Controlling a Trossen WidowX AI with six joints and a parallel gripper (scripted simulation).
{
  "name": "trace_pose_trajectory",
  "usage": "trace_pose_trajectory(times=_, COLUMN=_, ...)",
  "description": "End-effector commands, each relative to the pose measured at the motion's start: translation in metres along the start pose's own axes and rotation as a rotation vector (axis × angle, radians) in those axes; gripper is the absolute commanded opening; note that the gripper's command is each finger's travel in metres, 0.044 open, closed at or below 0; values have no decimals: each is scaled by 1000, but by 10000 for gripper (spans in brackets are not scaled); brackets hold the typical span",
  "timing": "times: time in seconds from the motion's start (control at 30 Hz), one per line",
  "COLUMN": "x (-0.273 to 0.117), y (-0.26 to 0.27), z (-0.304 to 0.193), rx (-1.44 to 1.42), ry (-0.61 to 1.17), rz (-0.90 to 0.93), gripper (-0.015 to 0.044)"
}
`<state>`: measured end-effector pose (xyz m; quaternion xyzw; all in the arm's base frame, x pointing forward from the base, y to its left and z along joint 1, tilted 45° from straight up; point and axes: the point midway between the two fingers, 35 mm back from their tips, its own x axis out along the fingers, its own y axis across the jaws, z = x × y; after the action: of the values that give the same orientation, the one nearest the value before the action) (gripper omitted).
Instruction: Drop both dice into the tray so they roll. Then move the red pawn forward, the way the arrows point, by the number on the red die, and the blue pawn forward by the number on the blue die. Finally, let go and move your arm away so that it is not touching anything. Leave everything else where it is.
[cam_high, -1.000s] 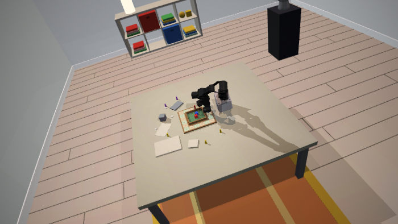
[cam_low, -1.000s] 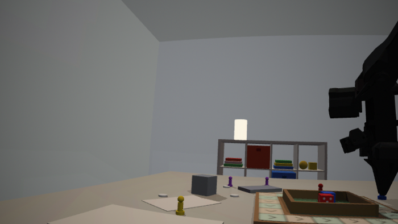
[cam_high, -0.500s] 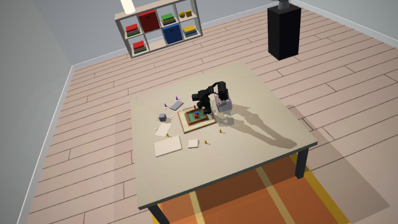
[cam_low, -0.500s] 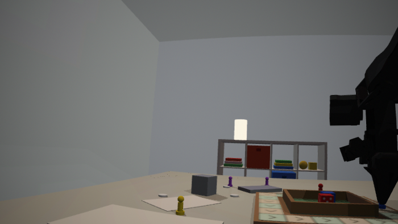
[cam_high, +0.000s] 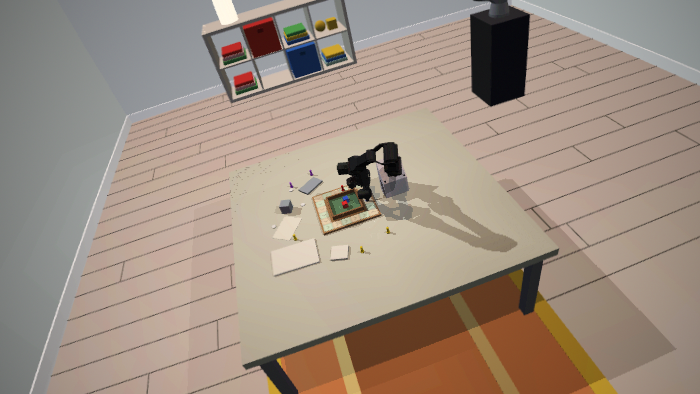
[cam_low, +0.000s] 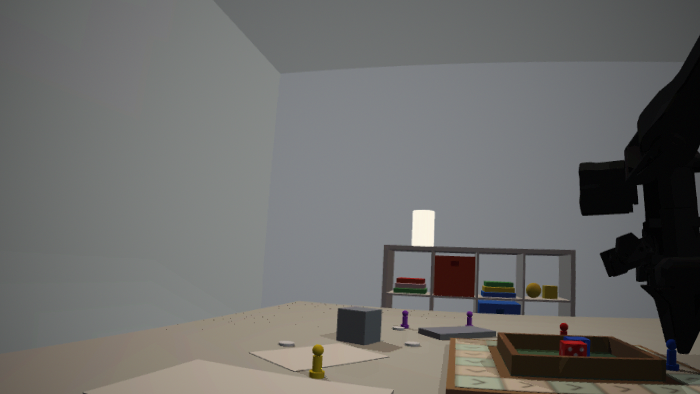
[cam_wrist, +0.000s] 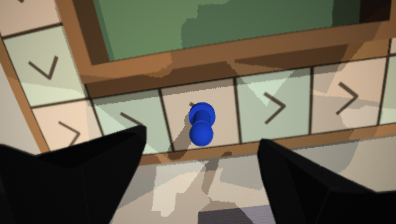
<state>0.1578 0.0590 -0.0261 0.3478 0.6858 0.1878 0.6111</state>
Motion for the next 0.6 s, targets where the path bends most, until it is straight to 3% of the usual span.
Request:
trace_pose_trajectory(times=0.0, x=-31, y=0, z=5, rx=-10, ry=-20, rz=-2, gripper=394)
trace_pose_trajectory(times=0.07, x=-38, y=1, z=4, rx=-9, ry=-18, rz=0, gripper=440)
trace_pose_trajectory(times=0.27, x=-56, y=-2, z=7, rx=-33, ry=-20, rz=-5, gripper=440)
trace_pose_trajectory(times=0.43, x=-111, y=-17, z=14, rx=-224, ry=-18, rz=-7, gripper=440)
trace_pose_trajectory(times=0.57, x=-119, y=-19, z=14, rx=-250, ry=-17, rz=-4, gripper=440)
